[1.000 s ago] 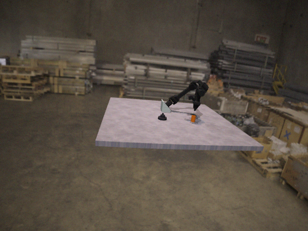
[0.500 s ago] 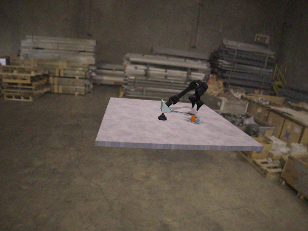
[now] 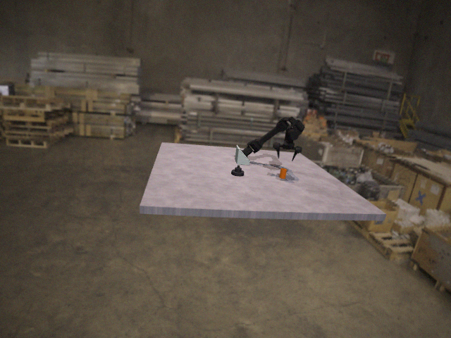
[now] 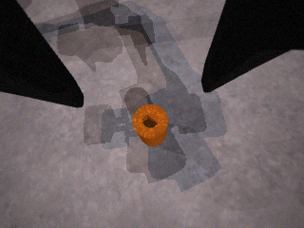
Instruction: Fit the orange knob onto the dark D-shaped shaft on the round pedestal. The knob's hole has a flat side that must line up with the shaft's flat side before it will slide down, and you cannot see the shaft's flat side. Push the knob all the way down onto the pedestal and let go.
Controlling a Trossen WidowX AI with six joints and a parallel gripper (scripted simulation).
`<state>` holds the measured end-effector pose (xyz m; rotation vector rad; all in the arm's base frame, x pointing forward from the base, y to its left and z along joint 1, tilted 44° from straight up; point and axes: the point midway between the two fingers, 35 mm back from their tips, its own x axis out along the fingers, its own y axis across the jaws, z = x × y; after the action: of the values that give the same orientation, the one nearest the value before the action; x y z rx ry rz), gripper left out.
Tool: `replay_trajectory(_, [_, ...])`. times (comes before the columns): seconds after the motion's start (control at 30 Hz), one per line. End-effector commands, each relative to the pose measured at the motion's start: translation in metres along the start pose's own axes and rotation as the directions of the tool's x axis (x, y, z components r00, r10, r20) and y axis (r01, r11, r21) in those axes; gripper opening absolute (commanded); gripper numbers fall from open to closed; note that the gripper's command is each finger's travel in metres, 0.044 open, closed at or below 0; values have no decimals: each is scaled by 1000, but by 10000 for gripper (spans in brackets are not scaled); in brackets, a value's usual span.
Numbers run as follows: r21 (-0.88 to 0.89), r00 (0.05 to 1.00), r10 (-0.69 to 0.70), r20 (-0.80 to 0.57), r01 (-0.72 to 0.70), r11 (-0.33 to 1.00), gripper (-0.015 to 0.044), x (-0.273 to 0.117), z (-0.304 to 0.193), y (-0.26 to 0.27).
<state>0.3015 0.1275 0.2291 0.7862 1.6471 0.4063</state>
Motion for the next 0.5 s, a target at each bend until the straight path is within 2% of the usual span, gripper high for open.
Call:
replay_trajectory(0.0, [-464,1000,7,0,-6,886,440,0,-2,0])
replay_trajectory(0.33, [-464,1000,7,0,-6,886,440,2,-2,0])
replay_trajectory(0.47, [-465,1000,8,0,-7,885,440,32,-2,0])
